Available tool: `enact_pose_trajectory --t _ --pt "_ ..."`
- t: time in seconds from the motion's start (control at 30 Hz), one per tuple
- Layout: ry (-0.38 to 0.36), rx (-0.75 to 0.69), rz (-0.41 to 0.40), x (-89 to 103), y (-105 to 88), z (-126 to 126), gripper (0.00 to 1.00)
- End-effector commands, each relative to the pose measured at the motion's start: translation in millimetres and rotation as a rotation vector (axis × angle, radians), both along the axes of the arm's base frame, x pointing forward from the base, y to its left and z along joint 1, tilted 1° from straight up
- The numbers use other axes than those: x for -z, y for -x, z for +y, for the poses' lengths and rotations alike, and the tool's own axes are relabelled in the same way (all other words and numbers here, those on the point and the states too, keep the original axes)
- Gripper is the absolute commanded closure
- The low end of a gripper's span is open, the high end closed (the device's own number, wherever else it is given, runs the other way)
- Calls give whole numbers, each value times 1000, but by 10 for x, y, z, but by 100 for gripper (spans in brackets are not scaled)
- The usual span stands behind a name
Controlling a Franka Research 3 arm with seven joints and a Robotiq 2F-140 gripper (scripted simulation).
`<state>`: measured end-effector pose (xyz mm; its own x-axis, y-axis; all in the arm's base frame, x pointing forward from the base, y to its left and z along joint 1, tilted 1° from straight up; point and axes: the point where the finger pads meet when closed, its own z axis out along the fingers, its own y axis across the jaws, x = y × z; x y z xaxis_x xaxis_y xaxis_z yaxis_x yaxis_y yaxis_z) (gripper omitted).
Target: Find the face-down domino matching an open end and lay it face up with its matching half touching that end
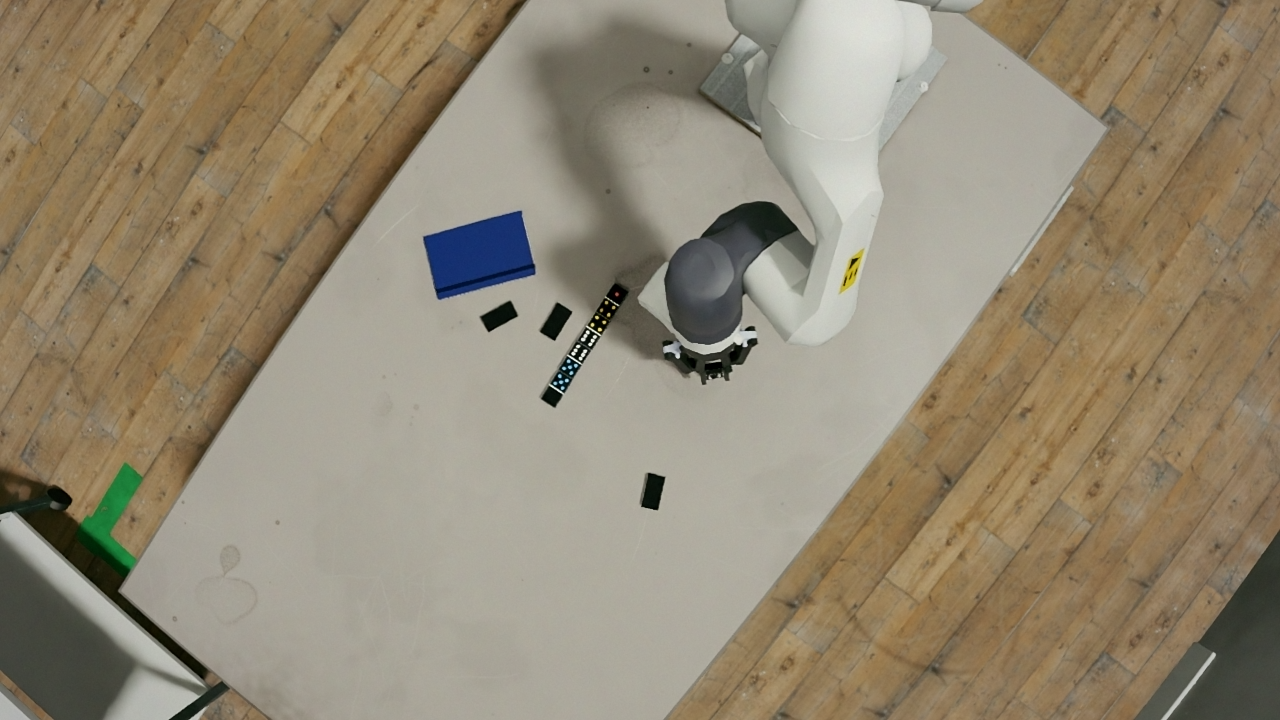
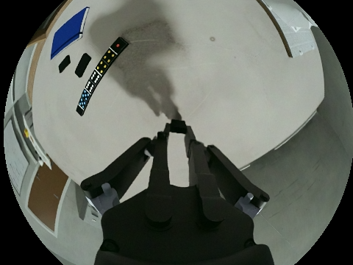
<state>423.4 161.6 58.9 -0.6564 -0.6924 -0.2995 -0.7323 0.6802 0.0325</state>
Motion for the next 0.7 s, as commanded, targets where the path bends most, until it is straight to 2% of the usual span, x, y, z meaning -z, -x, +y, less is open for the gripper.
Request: enact_pose_trajectory --t 0.0,0.67 --pt "-33 -86 -60 -17 -28 -17 77" --pt "-137 -83 -148 8 30 -90 77"
